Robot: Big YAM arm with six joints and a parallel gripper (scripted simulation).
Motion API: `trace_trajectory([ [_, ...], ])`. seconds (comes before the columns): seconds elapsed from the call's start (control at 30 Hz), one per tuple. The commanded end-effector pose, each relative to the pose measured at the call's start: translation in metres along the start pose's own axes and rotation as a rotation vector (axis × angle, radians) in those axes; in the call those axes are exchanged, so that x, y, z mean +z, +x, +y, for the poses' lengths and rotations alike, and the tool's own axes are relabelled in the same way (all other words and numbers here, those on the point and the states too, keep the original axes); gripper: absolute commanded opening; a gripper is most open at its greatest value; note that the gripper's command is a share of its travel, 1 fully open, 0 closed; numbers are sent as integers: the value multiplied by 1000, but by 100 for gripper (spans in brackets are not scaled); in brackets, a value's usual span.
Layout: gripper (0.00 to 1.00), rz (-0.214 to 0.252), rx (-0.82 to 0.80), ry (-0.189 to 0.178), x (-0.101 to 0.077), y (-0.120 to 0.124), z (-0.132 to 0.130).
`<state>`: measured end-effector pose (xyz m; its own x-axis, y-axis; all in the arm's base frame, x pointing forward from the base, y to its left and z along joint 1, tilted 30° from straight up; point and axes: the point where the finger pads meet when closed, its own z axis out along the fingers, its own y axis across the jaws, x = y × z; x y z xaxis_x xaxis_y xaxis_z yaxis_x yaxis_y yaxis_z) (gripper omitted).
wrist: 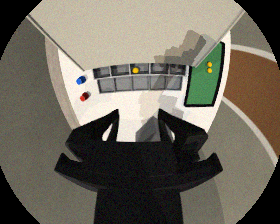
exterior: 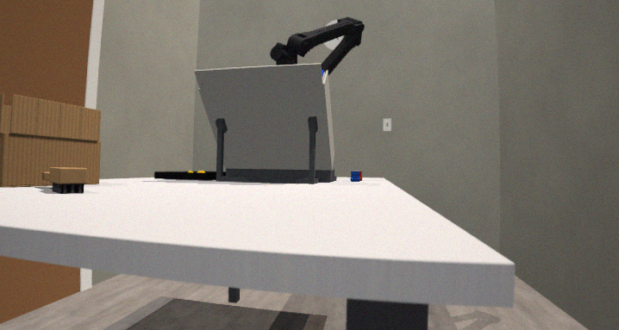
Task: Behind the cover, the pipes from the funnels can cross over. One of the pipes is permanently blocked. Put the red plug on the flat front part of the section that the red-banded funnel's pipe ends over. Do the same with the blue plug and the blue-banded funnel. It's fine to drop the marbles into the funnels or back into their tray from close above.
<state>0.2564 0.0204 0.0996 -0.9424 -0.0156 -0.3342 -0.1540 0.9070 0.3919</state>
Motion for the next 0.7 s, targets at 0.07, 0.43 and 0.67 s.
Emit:
trace_trajectory([
  [0.07,59,-10,-3,1,-2,-4,0],
  [0.43,59,-10,-3,1,-2,-4,0],
  [0.67,80,-10,-3,1,-2,-4,0],
])
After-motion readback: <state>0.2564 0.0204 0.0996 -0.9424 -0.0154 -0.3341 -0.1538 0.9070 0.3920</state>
